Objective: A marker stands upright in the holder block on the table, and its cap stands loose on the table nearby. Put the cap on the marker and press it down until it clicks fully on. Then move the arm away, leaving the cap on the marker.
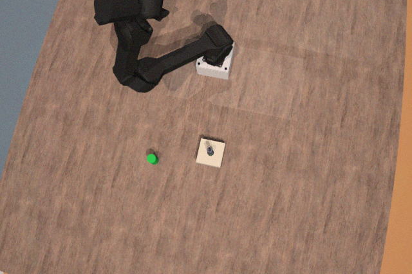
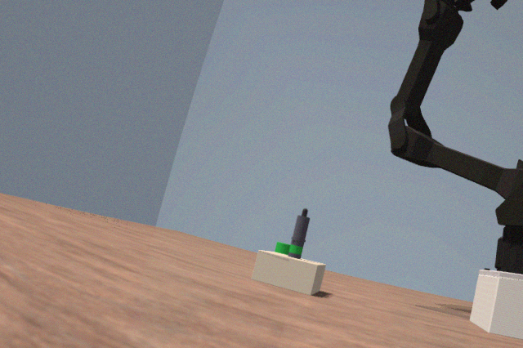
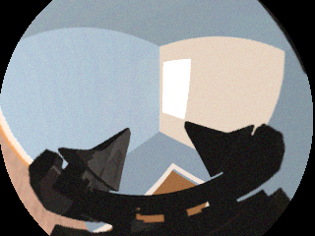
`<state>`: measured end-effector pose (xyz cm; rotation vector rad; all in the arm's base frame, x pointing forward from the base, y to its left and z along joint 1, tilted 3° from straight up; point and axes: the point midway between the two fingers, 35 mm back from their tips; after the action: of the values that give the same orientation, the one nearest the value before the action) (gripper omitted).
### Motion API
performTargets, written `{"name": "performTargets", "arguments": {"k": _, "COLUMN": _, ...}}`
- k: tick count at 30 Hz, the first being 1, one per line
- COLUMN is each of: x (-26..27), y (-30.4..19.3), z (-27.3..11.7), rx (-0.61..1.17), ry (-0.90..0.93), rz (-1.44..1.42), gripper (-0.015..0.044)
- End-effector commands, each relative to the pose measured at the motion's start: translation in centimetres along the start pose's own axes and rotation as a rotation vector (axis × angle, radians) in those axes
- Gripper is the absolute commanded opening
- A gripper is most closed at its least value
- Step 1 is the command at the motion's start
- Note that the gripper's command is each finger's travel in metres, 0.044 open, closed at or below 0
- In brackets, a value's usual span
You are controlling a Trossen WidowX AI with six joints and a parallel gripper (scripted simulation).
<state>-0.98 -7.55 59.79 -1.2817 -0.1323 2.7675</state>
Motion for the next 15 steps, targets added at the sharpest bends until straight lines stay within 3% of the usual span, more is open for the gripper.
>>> {"name": "performTargets", "arguments": {"k": 1, "x": 0.1, "y": -0.1, "z": 0.1, "rx": 0.007, "ry": 0.005, "rz": 0.001, "gripper": 0.0374}}
{"name": "performTargets", "arguments": {"k": 6, "x": 3.9, "y": -3.9, "z": 3.3, "rx": 0.206, "ry": 0.114, "rz": 0.038, "gripper": 0.0243}}
{"name": "performTargets", "arguments": {"k": 15, "x": 10.1, "y": -14.8, "z": 4.7, "rx": 0.672, "ry": 0.243, "rz": 0.145, "gripper": 0.0241}}
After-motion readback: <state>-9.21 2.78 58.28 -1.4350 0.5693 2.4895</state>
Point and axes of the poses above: the point midway between the two fingers, 35 mm back from their tips, its own z axis out along the fingers, its own x axis across the jaws, y = z × x, and after that the axes turned 10 degrees about -z, right-handed
